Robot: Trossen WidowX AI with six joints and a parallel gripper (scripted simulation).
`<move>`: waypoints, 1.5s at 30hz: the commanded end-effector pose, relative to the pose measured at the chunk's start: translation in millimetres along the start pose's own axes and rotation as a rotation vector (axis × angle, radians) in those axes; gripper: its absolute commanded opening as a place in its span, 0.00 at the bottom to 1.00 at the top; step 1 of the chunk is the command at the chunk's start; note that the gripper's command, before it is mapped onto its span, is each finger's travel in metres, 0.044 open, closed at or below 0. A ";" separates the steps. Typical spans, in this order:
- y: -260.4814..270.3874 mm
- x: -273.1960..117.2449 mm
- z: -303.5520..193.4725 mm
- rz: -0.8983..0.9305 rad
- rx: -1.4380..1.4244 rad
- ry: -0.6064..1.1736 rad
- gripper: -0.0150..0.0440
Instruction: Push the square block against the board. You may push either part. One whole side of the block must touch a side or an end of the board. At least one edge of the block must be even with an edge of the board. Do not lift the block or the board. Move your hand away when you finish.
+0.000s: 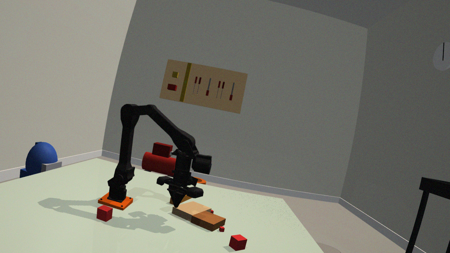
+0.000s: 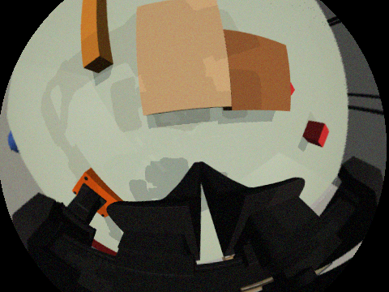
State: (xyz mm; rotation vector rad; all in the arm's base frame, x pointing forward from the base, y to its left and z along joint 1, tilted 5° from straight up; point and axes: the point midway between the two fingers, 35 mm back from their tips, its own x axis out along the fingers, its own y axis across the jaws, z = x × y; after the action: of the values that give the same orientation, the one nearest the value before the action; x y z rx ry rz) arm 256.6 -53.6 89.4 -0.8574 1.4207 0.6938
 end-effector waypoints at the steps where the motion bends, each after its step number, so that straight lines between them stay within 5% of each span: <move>1: -4.0 -0.9 8.5 -0.001 0.001 -0.002 0.25; 16: 2.1 -9.1 228.1 0.011 0.002 -0.021 0.25; 23: 4.4 -5.5 233.6 0.011 0.002 -0.021 0.25; 28: 5.0 46.3 234.6 0.010 0.002 -0.021 0.25; 45: 4.5 46.7 219.9 0.010 0.002 -0.020 0.25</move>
State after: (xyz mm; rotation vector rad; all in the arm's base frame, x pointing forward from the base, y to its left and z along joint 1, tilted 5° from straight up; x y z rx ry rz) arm 379.2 134.9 34.6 -0.8378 1.4042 0.7038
